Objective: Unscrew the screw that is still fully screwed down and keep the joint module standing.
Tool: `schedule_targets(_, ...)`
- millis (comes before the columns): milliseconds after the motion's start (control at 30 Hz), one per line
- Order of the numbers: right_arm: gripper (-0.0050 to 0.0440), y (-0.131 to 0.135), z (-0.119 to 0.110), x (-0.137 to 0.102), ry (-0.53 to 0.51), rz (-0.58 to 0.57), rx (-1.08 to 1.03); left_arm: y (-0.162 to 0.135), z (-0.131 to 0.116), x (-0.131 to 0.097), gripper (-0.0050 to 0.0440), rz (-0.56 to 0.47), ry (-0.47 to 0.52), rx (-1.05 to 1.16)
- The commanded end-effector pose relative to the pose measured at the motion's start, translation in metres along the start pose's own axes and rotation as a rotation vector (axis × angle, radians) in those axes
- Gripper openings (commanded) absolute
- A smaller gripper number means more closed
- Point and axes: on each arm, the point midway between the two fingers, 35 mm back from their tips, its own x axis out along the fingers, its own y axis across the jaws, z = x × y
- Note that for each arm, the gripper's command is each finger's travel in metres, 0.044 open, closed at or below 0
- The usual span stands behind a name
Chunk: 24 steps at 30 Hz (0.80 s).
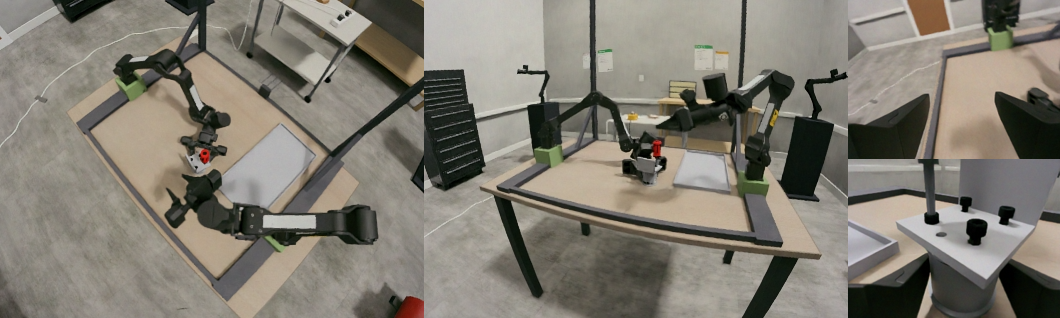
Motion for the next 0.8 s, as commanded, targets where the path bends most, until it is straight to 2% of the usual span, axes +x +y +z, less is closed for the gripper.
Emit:
schedule_targets(0, 0.0245, 0.006, 0.015, 0.001, -0.011, 0.003, 0.036, 0.017, 0.022, -0.018, 0.0280, 0.140, -0.050, -0.032)
schedule_targets(67, 0.0245, 0.006, 0.015, 0.001, -0.011, 0.003, 0.036, 0.027, 0.042, -0.027, 0.0280, 0.208, -0.089, -0.042)
schedule_targets(133, 0.0245, 0.006, 0.015, 0.001, -0.011, 0.003, 0.036, 0.035, 0.051, -0.034, 0.0280, 0.271, -0.108, -0.063)
schedule_targets(300, 0.0245, 0.006, 0.015, 0.001, -0.011, 0.003, 0.036, 0.035, 0.050, -0.034, 0.0280, 0.270, -0.106, -0.064)
schedule_targets(367, 0.0245, 0.006, 0.015, 0.001, -0.011, 0.003, 0.036, 0.038, 0.047, -0.044, 0.0280, 0.325, -0.123, -0.107)
schedule_targets(500, 0.0245, 0.006, 0.015, 0.001, -0.011, 0.003, 0.036, 0.051, 0.062, -0.068, 0.0280, 0.444, -0.198, -0.171)
schedule_targets(700, 0.0245, 0.006, 0.015, 0.001, -0.011, 0.003, 0.036, 0.068, 0.099, -0.107, 0.0280, 0.613, -0.340, -0.257)
schedule_targets(767, 0.0245, 0.006, 0.015, 0.001, -0.011, 0.003, 0.036, 0.067, 0.098, -0.107, 0.0280, 0.613, -0.338, -0.258)
